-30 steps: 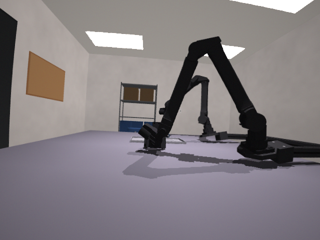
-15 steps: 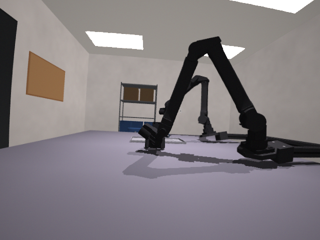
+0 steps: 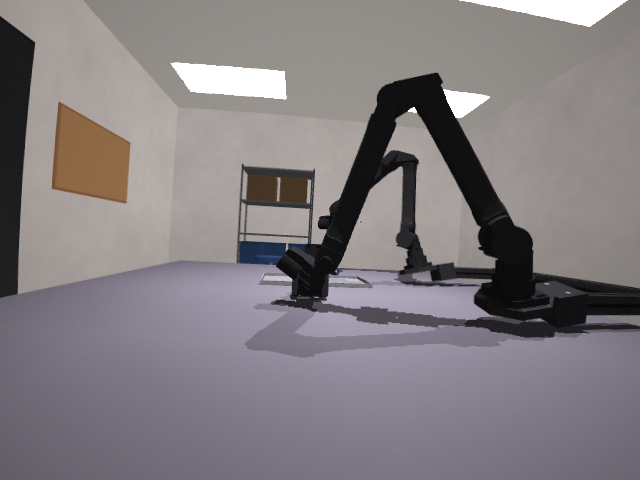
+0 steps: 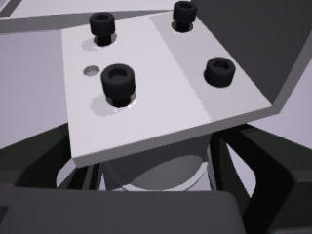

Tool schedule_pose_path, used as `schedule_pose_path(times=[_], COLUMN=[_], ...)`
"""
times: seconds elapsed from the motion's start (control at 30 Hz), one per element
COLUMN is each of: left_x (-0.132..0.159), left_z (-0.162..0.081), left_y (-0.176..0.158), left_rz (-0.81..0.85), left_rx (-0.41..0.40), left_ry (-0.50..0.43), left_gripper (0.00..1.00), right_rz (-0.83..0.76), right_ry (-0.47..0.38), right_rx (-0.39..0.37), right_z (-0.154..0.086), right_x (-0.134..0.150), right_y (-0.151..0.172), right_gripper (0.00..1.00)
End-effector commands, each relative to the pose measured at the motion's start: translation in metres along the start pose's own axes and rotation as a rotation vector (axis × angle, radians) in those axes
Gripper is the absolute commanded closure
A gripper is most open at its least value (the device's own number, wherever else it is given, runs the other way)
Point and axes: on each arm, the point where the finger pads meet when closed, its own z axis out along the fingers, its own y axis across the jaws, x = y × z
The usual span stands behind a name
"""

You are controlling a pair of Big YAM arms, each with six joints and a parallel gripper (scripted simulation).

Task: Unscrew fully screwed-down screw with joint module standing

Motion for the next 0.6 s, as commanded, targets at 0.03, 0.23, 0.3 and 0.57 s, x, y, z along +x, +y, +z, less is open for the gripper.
schedule_pose_path(times=[0.03, 0.23, 0.3, 0.57], left_x=[0.0036, 0.0036, 0.0036, 0.0035], left_z=[0.0014, 0.0014, 0.0014, 0.0014], left_y=[0.0132, 0.0132, 0.0132, 0.0132], left_rz=[0.008, 0.008, 0.008, 0.009], left_rx=[-0.018, -0.018, -0.018, -0.018], left_ry=[-0.004, -0.004, -0.004, -0.004], left_gripper=[0.37, 0.37, 0.39, 0.39], right_rz=[-0.003, -0.003, -0.003, -0.003], right_ry=[0.0, 0.0, 0.0, 0.0], right_rx=[-0.007, -0.007, -0.007, -0.007], right_z=[0.0018, 0.0018, 0.0018, 0.0018], right_x=[-0.0008, -0.0008, -0.0008, -0.0008], right_y=[0.0091, 0.0091, 0.0091, 0.0091], right_gripper=[0.35, 0.35, 0.35, 0.35])
